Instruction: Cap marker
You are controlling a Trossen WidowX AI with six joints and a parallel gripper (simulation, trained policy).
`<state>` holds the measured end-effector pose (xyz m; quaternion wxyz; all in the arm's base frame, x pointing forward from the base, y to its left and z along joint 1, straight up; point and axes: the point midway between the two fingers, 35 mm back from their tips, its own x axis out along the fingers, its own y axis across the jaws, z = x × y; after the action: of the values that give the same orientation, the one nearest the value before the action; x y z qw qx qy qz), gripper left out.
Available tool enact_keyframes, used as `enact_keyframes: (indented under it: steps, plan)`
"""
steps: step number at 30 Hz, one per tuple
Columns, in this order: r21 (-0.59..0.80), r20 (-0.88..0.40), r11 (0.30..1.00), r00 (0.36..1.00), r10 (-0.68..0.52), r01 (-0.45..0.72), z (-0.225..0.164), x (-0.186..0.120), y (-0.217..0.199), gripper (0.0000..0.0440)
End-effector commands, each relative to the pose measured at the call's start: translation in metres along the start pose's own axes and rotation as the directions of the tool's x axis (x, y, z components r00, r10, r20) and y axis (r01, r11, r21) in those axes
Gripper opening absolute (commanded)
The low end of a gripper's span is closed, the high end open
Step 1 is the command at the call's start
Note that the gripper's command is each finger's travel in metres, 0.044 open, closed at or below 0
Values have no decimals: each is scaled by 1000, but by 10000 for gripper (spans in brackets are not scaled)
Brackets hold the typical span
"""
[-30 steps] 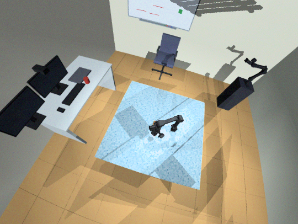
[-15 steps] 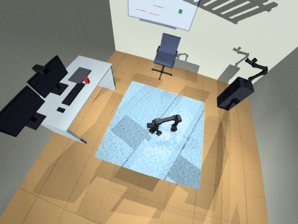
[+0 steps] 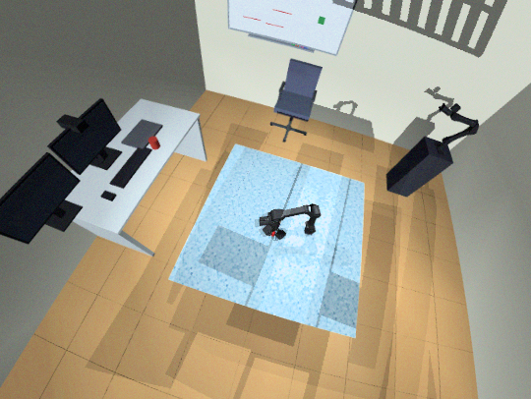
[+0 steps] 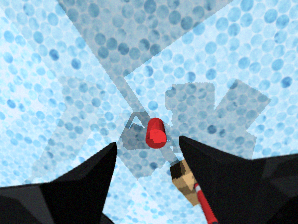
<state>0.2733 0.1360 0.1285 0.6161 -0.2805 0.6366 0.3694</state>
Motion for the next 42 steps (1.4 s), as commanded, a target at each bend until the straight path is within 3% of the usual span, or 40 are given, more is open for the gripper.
enact_keyframes:
  steps: [1,28,32,37,42]
  plan:
    - [-8,-29,1000,1000,-6,6,-2,8,-6,302]
    - [-150,-158,989,987,-10,-14,-19,66,-12,249]
    - [-173,-158,985,987,-25,-2,-19,69,-12,205]
    - [-195,-146,981,988,-48,19,-19,61,-12,74]
    - [-208,-121,977,989,-80,54,-16,47,-17,60]
